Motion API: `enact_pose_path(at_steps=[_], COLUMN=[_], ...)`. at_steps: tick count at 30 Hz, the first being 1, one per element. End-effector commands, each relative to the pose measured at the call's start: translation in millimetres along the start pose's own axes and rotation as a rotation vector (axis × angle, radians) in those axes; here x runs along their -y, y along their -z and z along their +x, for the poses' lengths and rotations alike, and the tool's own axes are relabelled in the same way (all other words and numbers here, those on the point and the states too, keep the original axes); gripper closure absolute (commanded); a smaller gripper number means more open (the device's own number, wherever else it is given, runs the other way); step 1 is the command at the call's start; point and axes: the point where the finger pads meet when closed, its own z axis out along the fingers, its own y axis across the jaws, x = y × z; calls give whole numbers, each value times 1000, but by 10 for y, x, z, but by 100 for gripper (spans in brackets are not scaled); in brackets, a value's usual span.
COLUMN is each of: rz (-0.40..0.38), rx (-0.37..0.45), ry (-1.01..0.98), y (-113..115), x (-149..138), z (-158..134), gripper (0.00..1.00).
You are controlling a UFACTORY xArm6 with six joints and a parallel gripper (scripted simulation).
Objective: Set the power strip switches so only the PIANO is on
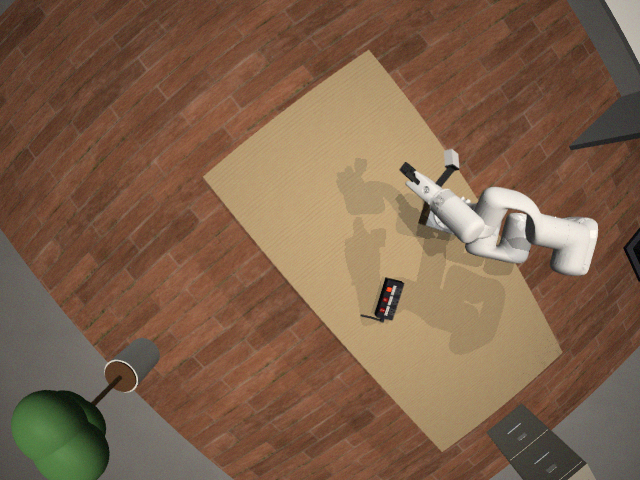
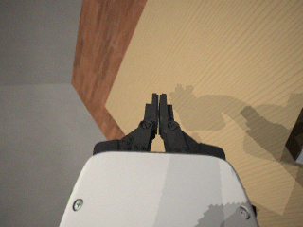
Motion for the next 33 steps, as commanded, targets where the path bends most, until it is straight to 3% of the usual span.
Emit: enact_pose_path(at_steps=[1, 7, 11, 12, 15, 16, 17, 18, 19, 20, 21, 23, 24, 26, 27, 28, 29, 31, 32, 33], rz=[0, -29, -123, -123, -205, -205, -255, -255, -309, -309, -367, -367, -427, -427, -488, -488, -548, -548, -605, -605], rx=[7, 65, 181, 181, 241, 241, 266, 266, 285, 285, 297, 297, 302, 302, 298, 298, 287, 287, 268, 268], ry=[-6, -56, -171, -171, -246, -246, -287, -287, -328, -328, -370, -370, -411, -411, -451, -451, -490, -490, -527, -527], y=[14, 62, 197, 197, 309, 309, 377, 377, 452, 452, 535, 535, 623, 623, 716, 716, 810, 811, 906, 906], x=[20, 83, 185, 185, 205, 205, 194, 194, 164, 164, 111, 111, 33, 33, -71, -71, -201, -202, -357, -357], z=[-21, -259, -864, -864, -1314, -1314, -1572, -1572, -1848, -1848, -2137, -2137, -2434, -2434, -2734, -2734, -3027, -3029, -3314, -3314], gripper=[100, 100, 100, 100, 100, 100, 100, 100, 100, 100, 100, 100, 100, 100, 100, 100, 100, 100, 100, 100])
